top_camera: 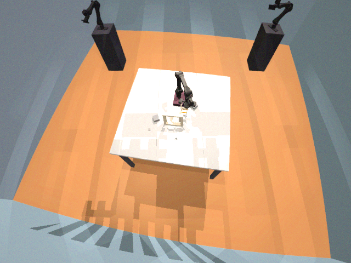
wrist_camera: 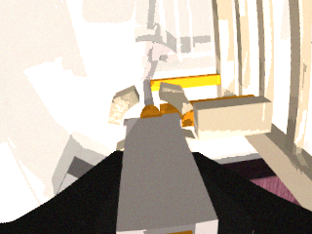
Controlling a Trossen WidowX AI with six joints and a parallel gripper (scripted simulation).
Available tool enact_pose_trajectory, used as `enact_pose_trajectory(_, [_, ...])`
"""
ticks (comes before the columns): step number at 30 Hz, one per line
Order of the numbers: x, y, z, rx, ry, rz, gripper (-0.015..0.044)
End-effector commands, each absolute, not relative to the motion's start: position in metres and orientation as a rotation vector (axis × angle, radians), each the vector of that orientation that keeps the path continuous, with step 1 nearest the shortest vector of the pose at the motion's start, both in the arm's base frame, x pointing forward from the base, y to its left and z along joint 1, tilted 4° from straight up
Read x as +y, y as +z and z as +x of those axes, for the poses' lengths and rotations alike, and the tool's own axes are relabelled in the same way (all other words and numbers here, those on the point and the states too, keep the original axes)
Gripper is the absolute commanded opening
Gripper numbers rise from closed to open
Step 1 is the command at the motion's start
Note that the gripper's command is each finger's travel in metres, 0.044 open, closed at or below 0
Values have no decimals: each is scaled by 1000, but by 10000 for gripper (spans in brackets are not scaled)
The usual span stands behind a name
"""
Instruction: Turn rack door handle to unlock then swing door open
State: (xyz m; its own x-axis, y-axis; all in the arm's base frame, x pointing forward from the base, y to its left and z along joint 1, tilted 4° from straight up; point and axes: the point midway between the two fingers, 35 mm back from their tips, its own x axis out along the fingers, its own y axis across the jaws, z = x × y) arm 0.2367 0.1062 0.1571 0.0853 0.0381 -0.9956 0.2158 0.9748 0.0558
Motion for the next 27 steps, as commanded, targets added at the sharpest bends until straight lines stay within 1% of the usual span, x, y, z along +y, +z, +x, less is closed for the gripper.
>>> enact_pose_trajectory(1, [106,157,237,1484,-155,224,11])
enact_pose_trajectory(10, [106,157,237,1484,-155,224,11])
enact_pose_trajectory(20, [106,157,237,1484,-155,224,273])
enact_pose_trajectory(21, [106,157,237,1484,-155,224,282])
enact_pose_trajectory(27, [106,162,237,1484,-155,224,282])
